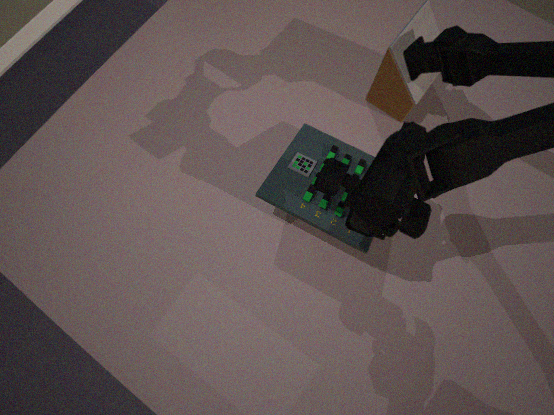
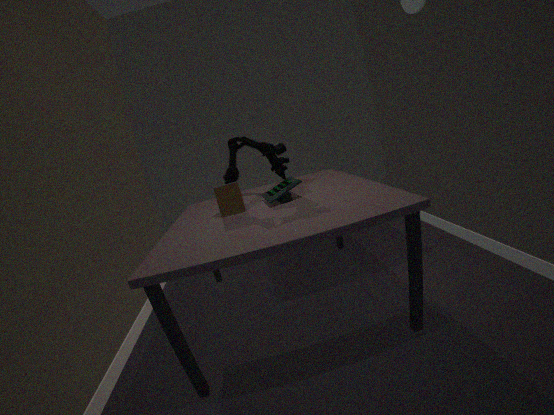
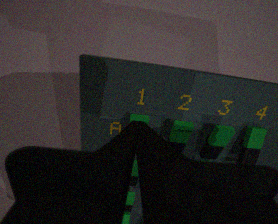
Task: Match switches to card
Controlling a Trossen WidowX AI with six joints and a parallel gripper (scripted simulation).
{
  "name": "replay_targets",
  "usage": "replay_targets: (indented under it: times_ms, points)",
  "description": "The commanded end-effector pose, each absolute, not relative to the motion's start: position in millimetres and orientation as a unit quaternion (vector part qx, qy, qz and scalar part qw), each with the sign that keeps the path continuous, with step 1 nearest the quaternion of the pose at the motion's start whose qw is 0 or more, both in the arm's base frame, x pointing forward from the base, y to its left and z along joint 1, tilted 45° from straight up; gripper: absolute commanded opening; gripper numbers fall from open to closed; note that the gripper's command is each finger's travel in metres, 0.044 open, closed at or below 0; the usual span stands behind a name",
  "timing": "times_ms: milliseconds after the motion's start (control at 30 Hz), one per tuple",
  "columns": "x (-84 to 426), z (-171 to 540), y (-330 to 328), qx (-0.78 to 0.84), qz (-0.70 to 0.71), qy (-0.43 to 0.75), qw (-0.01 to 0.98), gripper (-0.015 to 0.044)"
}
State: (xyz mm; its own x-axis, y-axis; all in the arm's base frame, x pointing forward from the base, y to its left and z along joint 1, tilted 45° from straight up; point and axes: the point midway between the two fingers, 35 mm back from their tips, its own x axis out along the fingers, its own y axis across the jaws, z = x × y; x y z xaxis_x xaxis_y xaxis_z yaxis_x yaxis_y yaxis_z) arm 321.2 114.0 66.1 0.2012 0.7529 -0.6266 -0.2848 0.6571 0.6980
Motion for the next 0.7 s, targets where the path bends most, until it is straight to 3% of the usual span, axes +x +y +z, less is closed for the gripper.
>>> replay_targets:
  times_ms: [0, 433, 667]
  points:
    - [321.3, 64.9, 114.2, 0.223, 0.347, 0.528, 0.742, 0.0]
    - [321.0, 66.4, 113.3, 0.222, 0.349, 0.527, 0.742, 0.0]
    - [306.3, 103.2, 66.2, 0.227, 0.343, 0.52, 0.749, 0.0]
